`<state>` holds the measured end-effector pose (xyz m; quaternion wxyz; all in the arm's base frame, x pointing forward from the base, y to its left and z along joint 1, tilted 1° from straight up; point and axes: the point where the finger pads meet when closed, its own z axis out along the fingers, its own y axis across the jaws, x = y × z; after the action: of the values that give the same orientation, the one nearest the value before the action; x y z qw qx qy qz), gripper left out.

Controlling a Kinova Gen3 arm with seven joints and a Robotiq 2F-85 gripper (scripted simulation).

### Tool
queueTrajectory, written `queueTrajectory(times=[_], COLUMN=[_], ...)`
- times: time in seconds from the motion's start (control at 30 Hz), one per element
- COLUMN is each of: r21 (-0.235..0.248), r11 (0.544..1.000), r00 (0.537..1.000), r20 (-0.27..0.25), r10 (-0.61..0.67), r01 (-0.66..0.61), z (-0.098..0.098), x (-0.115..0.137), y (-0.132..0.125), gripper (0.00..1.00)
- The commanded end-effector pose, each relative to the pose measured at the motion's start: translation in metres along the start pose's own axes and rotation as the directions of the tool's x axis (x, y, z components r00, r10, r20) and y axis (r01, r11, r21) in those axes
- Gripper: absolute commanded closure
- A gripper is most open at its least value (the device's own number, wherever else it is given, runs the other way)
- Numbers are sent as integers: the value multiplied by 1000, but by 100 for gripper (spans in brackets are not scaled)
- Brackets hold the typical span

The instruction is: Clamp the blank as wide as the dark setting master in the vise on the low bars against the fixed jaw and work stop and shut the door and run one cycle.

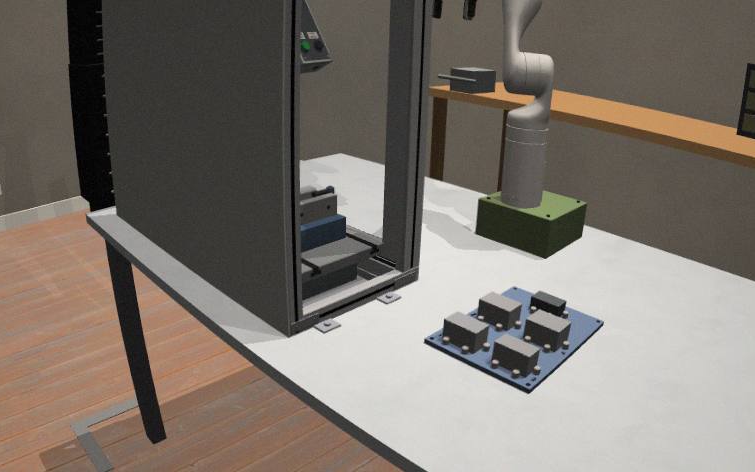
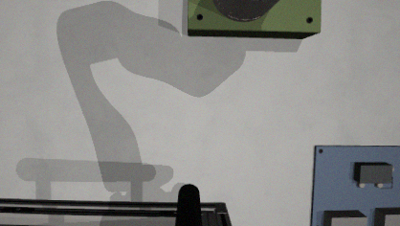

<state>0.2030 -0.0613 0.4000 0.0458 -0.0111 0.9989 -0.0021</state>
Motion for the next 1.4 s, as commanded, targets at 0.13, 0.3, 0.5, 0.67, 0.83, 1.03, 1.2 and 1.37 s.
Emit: queueTrajectory(times=[0.13,0.3,0.5,0.67,0.83,1.03,1.2,1.37], r21=[5,5,5,5,6,6,3,6], r11=[1000,1000,1000,1000,1000,1000,1000,1000], r00=[1000,1000,1000,1000,1000,1000,1000,1000], r20=[8,8,8,7,8,8,8,8], r10=[8,8,8,6,8,8,5,8], r01=[-8,-8,-8,-6,-8,-8,-5,-8], z=[50,50,50,88,98,98,123,141], x=[4,4,4,8,9,9,11,13], y=[-1,-1,-1,0,0,0,0,-2], gripper=[20,20,20,20,20,20,20,20])
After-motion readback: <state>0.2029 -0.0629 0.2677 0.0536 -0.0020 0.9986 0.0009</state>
